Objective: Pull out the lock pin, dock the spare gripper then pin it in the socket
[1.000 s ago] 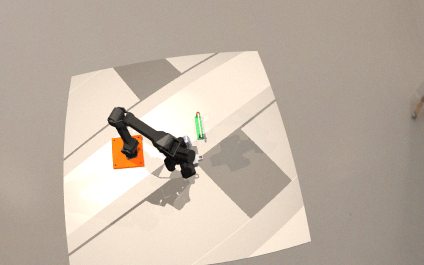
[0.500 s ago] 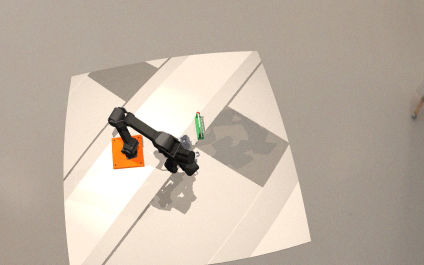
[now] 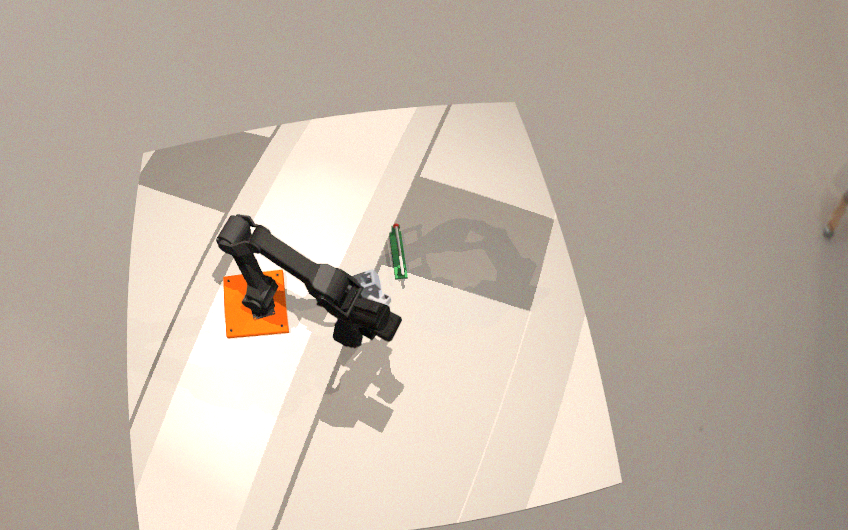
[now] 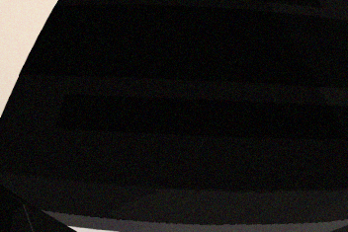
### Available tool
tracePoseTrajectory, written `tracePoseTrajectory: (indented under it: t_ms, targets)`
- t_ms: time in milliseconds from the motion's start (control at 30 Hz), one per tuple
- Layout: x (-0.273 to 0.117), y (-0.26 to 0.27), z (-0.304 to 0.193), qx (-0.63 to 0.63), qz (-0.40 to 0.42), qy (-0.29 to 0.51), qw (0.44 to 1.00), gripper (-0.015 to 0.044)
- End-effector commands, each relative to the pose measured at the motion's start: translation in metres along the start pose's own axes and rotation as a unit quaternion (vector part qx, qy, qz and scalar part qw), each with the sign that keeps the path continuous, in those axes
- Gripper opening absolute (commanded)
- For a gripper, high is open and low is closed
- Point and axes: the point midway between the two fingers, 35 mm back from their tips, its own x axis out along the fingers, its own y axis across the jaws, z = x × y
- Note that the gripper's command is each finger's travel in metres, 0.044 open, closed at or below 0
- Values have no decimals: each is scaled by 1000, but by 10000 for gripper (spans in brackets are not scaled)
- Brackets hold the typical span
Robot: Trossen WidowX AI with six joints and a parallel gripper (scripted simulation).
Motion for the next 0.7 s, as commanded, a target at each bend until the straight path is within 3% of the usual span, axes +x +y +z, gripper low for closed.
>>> tracePoseTrajectory:
  t_ms: [0, 667]
  targets:
    - [-2, -1, -3, -44, -4, 10, 999, 0]
    - [-1, -16, -10, -271, -34, 47, 961, 0]
